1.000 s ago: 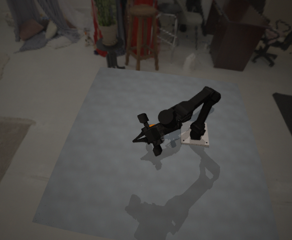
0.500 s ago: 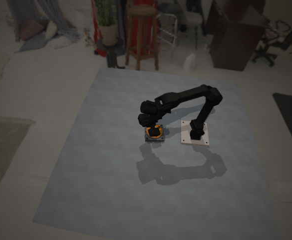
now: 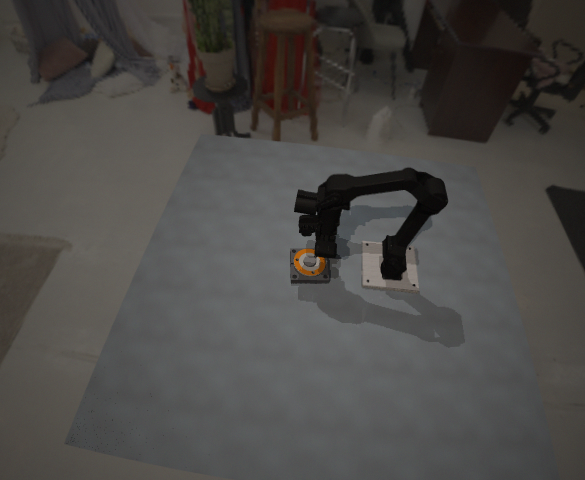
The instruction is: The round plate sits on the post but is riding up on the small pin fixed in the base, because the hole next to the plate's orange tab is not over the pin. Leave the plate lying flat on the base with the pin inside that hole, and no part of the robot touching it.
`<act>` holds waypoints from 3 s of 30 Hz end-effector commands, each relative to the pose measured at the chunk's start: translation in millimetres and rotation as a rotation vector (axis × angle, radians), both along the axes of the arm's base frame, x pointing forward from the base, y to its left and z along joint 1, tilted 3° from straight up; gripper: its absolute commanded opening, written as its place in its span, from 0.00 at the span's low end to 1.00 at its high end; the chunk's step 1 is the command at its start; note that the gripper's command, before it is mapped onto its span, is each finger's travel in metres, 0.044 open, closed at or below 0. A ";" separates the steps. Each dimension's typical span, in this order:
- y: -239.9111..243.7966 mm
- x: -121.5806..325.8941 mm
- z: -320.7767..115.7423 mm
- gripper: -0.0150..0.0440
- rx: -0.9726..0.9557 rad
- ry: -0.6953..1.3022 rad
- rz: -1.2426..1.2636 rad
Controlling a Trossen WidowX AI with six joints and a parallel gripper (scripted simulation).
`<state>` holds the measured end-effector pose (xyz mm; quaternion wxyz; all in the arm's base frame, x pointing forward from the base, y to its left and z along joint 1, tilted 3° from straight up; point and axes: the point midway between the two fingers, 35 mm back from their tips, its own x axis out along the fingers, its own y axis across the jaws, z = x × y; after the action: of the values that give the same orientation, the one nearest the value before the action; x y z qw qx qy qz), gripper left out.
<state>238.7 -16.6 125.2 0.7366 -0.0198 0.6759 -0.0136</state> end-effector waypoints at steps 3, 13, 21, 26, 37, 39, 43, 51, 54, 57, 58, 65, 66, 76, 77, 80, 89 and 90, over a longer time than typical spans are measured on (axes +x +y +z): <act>-0.4 -7.0 -3.1 0.25 0.015 0.024 -0.026; -1.5 -4.0 -40.1 0.25 0.015 0.024 -0.026; -1.5 -4.4 -51.2 0.25 0.015 0.024 -0.026; -5.5 -1.1 -50.7 0.25 0.015 0.024 -0.026; -16.4 10.5 -50.5 0.25 0.014 0.023 -0.026; -18.2 12.3 -50.3 0.25 0.014 0.023 -0.026; -20.8 16.7 -49.8 0.25 0.014 0.023 -0.026; -22.9 24.0 -49.1 0.25 0.014 0.022 -0.026; -23.9 27.0 -48.7 0.25 0.014 0.022 -0.026; -24.6 29.5 -48.4 0.25 0.013 0.022 -0.026; -24.7 30.4 -48.4 0.25 0.013 0.022 -0.026; -25.4 36.9 -47.6 0.25 0.013 0.021 -0.026; -25.5 37.9 -47.4 0.25 0.013 0.021 -0.026; -24.4 49.3 -46.7 0.25 0.014 0.020 -0.026; -24.1 50.5 -46.6 0.25 0.014 0.020 -0.026; -22.8 54.2 -46.3 0.25 0.014 0.020 -0.026; -17.2 65.7 -44.1 0.25 0.014 0.019 -0.026; -16.4 66.9 -43.8 0.25 0.014 0.019 -0.026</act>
<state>299.4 -37.3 79.7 0.7285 -0.0079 0.6847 -0.0198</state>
